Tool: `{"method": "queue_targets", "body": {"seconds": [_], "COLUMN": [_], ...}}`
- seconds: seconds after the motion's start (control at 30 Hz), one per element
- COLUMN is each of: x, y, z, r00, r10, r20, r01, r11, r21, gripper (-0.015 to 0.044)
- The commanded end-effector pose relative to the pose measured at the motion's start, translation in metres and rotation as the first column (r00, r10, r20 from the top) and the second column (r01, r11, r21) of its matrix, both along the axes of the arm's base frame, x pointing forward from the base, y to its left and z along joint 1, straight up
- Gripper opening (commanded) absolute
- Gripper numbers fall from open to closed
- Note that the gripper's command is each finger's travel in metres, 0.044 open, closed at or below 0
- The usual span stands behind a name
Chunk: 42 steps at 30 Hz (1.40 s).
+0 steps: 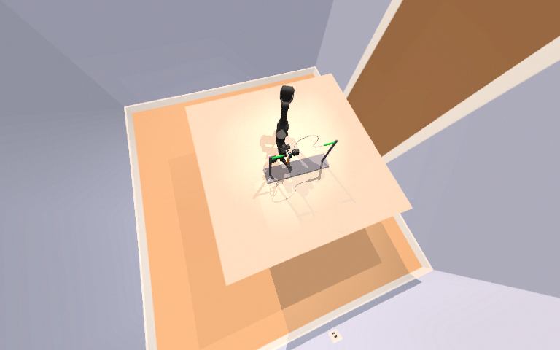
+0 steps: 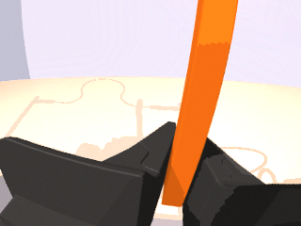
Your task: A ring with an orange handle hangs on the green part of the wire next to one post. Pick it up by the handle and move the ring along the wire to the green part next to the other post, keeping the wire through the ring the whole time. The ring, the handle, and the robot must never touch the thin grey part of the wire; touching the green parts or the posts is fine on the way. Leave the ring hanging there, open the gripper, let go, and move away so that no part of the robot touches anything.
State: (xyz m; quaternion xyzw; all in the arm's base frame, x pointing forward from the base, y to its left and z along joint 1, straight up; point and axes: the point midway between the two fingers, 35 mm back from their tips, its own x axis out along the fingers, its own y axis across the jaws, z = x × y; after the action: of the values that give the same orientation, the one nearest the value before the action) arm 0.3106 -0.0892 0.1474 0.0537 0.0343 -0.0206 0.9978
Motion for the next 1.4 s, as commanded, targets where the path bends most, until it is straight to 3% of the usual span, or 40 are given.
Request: {"method": "queue_targets", "body": {"seconds": [0.0, 0.83, 1.37], "x": [0.0, -0.005, -0.036], "y": [0.011, 0.085, 0.122], "z": [0.002, 0.034, 0.079], "r00": [1.0, 0.999, 0.96], "r10": [-0.001, 0.045, 0.243], "r20": [0.007, -0.029, -0.135], "r01": [0.001, -0.025, -0.057], "r11": [0.999, 0.872, 0.646], "r21": [0.054, 0.489, 0.761], "gripper": [-0.015, -0.015, -0.015]}}
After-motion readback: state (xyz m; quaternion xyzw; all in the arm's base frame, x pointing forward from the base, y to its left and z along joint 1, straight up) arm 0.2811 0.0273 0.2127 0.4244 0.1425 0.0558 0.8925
